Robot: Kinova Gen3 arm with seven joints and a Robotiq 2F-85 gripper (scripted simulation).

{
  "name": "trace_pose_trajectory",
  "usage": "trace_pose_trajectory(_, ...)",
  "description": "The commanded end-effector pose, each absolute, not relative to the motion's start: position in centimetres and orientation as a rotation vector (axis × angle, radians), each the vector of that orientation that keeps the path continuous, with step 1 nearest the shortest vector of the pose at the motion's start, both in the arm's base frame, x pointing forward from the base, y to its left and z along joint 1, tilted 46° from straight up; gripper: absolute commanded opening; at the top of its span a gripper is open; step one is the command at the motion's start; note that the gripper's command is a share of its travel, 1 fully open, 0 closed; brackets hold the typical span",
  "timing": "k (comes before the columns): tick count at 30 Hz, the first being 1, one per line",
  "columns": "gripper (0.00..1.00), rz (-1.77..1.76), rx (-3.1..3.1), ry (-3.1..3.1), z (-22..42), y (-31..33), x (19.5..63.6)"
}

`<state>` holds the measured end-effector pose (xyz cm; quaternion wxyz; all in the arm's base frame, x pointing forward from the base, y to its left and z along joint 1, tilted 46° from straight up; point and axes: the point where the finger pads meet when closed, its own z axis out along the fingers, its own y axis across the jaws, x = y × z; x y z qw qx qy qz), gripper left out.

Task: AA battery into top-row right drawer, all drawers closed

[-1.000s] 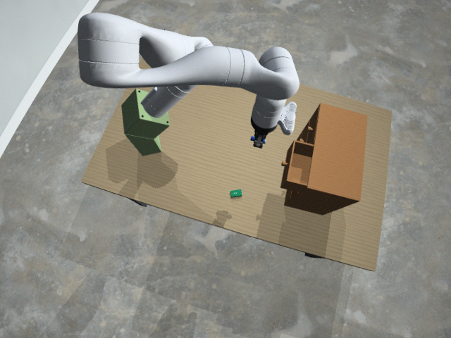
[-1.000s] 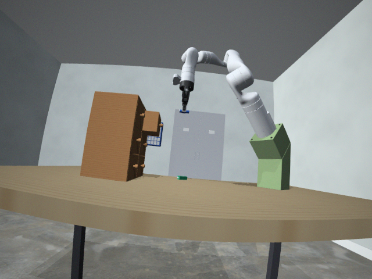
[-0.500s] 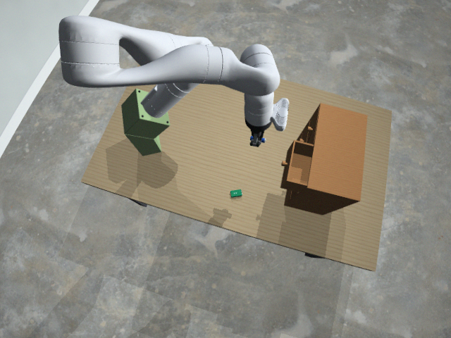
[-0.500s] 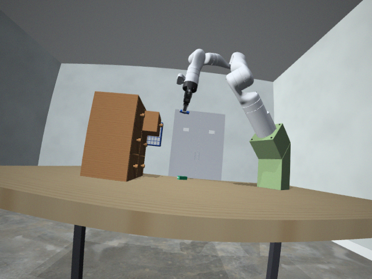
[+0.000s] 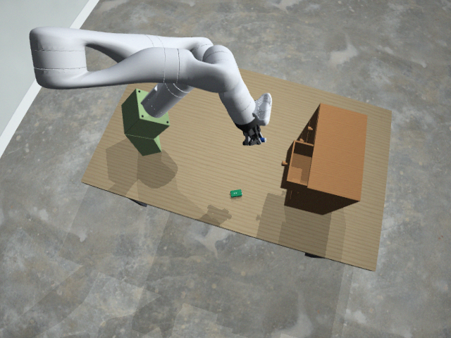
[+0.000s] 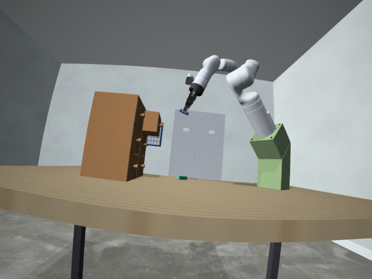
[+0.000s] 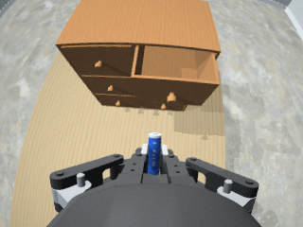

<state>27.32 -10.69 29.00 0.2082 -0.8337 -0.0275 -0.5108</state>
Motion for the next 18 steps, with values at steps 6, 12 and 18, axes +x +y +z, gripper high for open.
trace_pose_trajectory(6, 0.09, -1.588, -2.192, -0.001, 28.85, -10.86, 27.01)
trace_pose_trajectory(12, 0.09, -1.626, -2.164, 0.01, 28.81, -10.85, 26.99)
trace_pose_trajectory(18, 0.09, -1.65, -2.147, 0.018, 28.87, -10.95, 27.0)
